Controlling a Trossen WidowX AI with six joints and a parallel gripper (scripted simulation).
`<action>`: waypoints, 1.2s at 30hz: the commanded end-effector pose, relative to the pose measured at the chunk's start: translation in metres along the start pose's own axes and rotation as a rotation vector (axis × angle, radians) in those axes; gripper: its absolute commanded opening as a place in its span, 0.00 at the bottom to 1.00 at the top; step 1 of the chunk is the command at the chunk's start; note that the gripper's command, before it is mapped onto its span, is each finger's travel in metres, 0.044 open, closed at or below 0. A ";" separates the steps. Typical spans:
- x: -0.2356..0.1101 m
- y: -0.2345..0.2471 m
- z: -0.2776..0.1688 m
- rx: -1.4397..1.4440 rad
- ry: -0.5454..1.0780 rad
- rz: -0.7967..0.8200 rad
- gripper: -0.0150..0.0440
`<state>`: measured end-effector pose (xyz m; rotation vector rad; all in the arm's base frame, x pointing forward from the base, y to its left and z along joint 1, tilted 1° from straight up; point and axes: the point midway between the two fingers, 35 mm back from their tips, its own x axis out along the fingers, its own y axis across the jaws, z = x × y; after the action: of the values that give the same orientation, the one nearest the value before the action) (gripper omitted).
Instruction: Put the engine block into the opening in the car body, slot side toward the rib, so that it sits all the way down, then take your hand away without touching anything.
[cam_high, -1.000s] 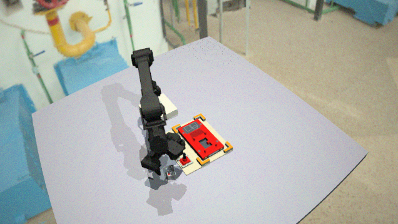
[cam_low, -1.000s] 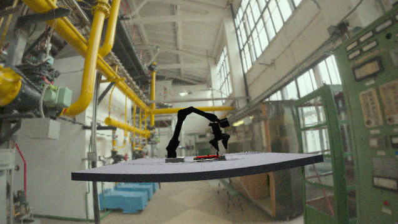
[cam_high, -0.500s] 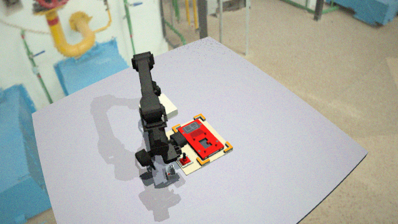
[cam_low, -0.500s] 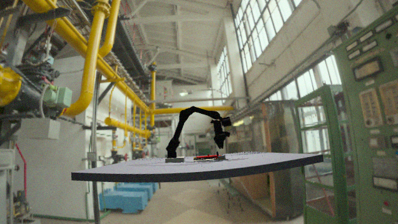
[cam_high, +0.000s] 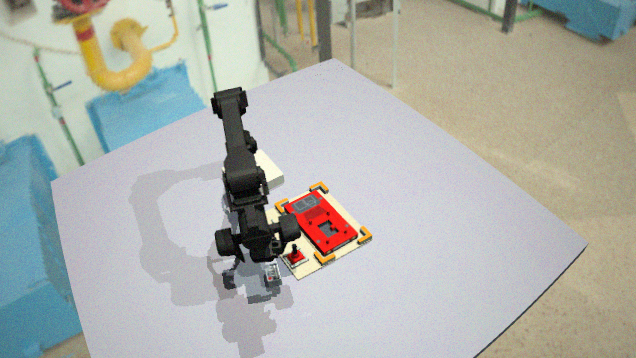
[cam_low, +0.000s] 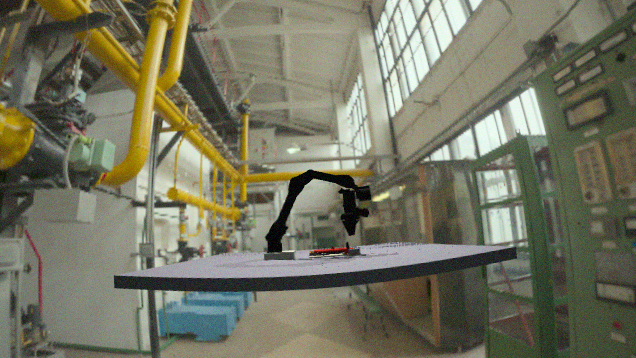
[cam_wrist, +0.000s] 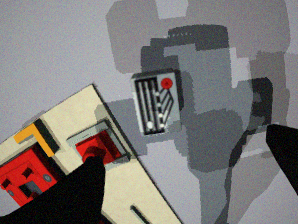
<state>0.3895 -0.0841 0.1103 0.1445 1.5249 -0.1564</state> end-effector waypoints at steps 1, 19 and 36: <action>-0.001 0.011 0.004 0.011 -0.001 -0.001 1.00; 0.050 0.012 0.004 0.011 0.000 -0.001 1.00; 0.076 0.012 0.003 0.011 0.000 -0.001 1.00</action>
<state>0.3986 -0.0734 0.0396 0.1504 1.5234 -0.1609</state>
